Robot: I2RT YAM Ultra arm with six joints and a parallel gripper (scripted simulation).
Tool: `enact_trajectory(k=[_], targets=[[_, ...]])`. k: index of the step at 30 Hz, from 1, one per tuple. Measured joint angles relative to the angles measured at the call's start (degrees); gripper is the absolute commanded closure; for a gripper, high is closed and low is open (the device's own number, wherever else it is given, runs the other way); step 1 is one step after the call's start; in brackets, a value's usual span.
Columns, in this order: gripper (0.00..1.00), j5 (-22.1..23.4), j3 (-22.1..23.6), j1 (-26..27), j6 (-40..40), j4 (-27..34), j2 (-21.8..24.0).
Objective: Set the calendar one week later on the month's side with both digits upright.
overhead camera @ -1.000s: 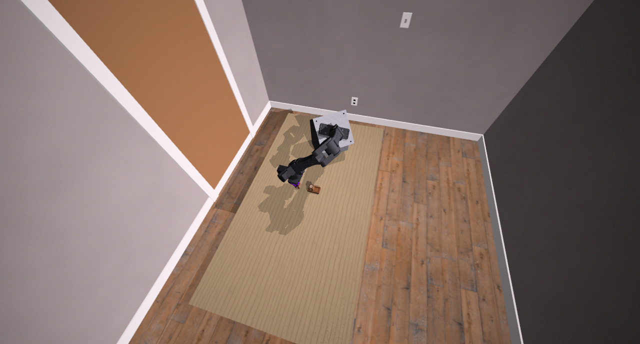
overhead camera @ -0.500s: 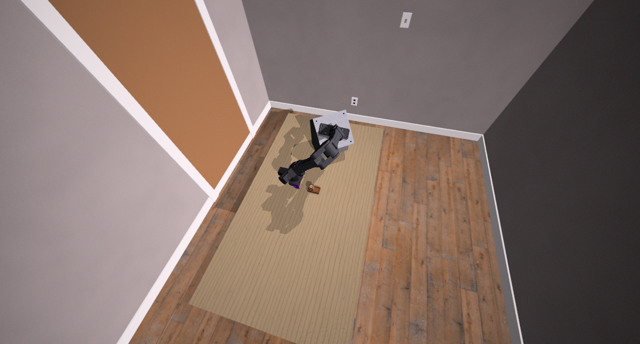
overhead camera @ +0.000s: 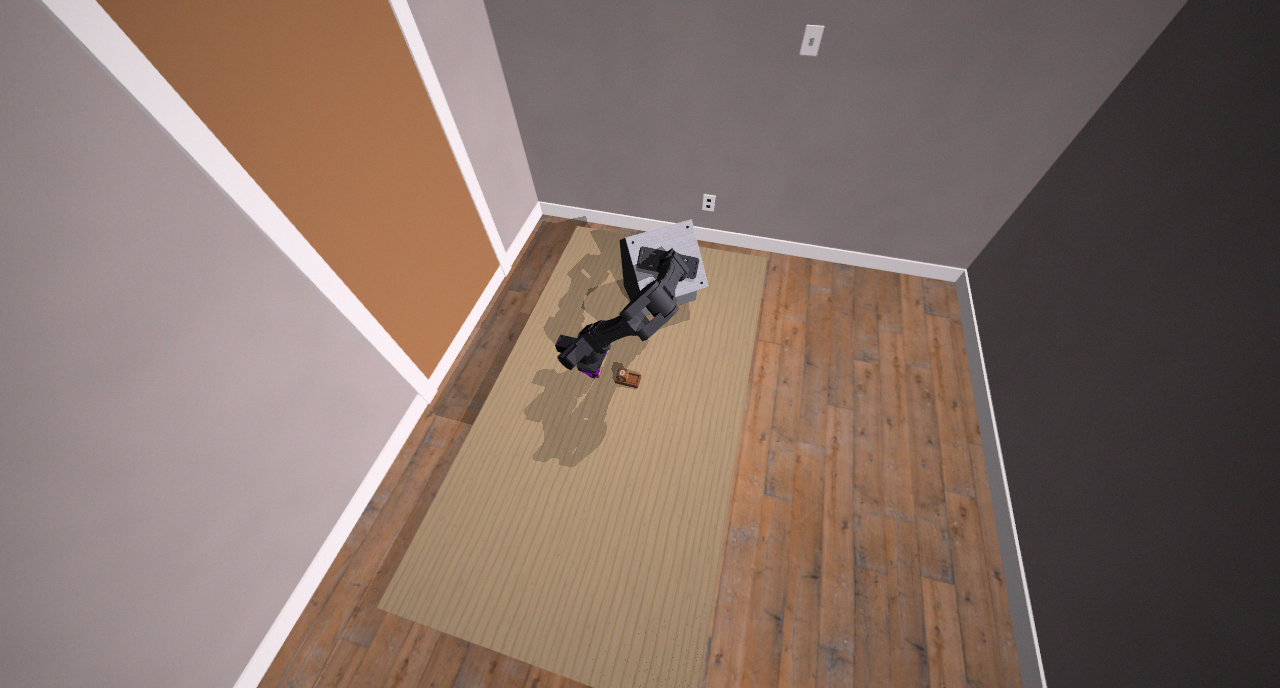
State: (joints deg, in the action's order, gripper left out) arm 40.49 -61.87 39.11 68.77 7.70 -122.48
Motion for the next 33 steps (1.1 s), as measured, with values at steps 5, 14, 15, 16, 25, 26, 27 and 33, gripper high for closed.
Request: enact_trajectory(k=[5, 14, 15, 16, 25, 26, 27, 33], targets=[[0.53, -0.02, 0.00, 0.00, 0.04, 0.00, 0.00], [0.53, -0.02, 0.00, 0.00, 0.04, 0.00, 0.00], [0.53, -0.02, 0.00, 0.00, 0.07, 0.00, 0.00], [0.53, -0.02, 0.00, 0.00, 0.07, 0.00, 0.00], [0.53, -0.02, 0.00, 0.00, 0.07, 0.00, 0.00], [0.53, -0.02, 0.00, 0.00, 0.07, 0.00, 0.00], [0.73, -0.02, 0.00, 0.00, 0.07, 0.00, 0.00], [0.73, -0.02, 0.00, 0.00, 0.07, 0.00, 0.00]])
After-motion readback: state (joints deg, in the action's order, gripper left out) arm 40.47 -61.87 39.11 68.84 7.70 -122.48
